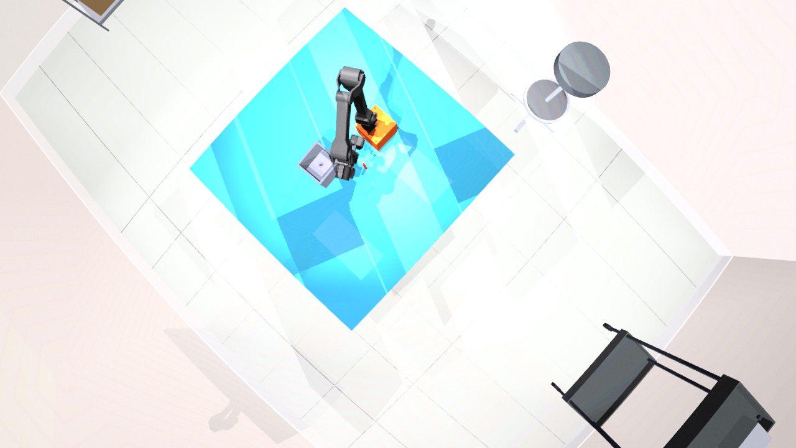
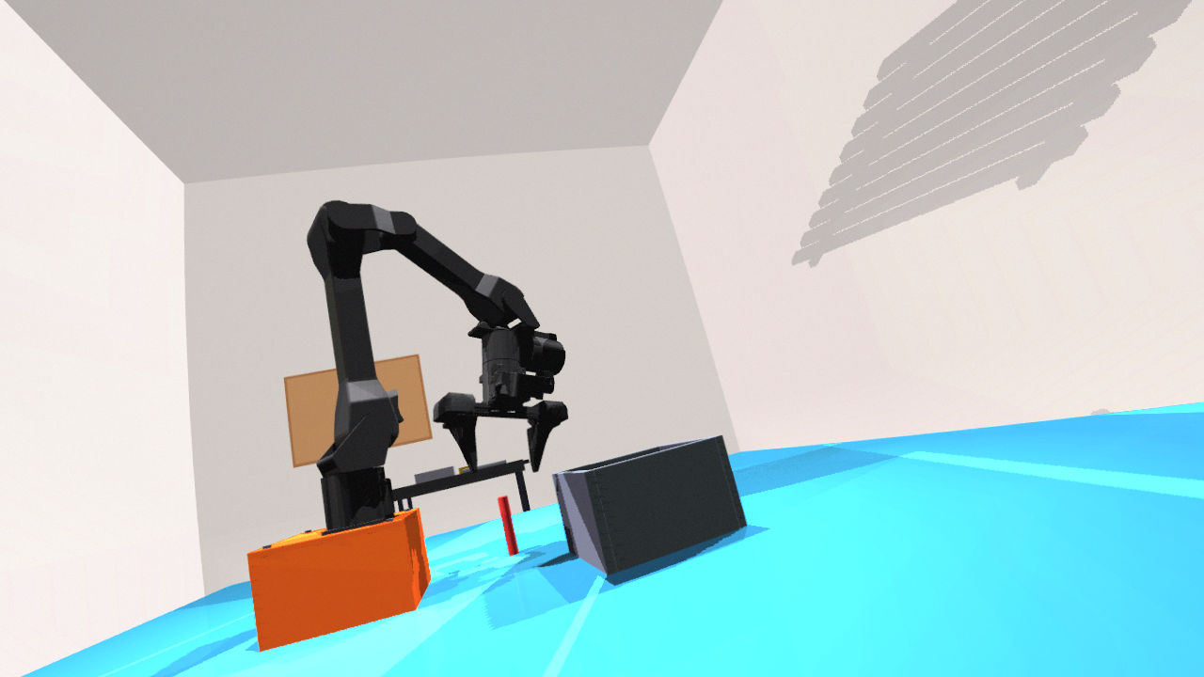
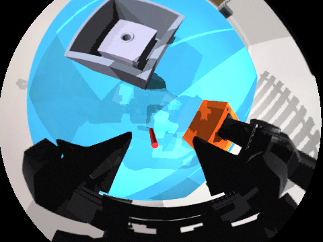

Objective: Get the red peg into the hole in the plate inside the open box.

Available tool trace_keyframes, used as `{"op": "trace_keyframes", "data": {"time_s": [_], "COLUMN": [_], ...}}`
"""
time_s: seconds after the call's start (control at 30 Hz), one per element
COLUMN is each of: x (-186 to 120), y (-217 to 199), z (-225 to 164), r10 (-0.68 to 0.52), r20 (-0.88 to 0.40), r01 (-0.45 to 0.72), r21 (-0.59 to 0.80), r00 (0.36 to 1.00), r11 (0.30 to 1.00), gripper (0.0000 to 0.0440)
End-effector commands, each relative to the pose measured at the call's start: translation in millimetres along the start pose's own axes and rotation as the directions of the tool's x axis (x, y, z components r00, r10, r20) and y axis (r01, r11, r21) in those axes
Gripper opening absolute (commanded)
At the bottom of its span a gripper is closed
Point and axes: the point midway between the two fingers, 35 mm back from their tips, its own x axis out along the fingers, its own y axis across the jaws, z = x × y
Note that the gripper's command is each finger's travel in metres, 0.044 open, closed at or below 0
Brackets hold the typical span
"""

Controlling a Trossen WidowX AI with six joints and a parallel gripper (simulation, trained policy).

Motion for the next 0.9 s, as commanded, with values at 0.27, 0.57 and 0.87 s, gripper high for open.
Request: {"op": "trace_keyframes", "data": {"time_s": [0.27,0.57,0.87], "x": [46.3,72.4,79.0], "y": [17.7,20.9,19.9], "z": [-14.4,-24.3,-30.3], "r10": [0.076,0.111,0.089], "r20": [0.014,0.012,-0.032], "r01": [-0.076,-0.111,-0.09], "r21": [0.001,-0.006,-0.023], "r00": [0.997,0.994,0.996], "r11": [0.997,0.994,0.996], "gripper": [0.0439,0.0383,0.0163]}}
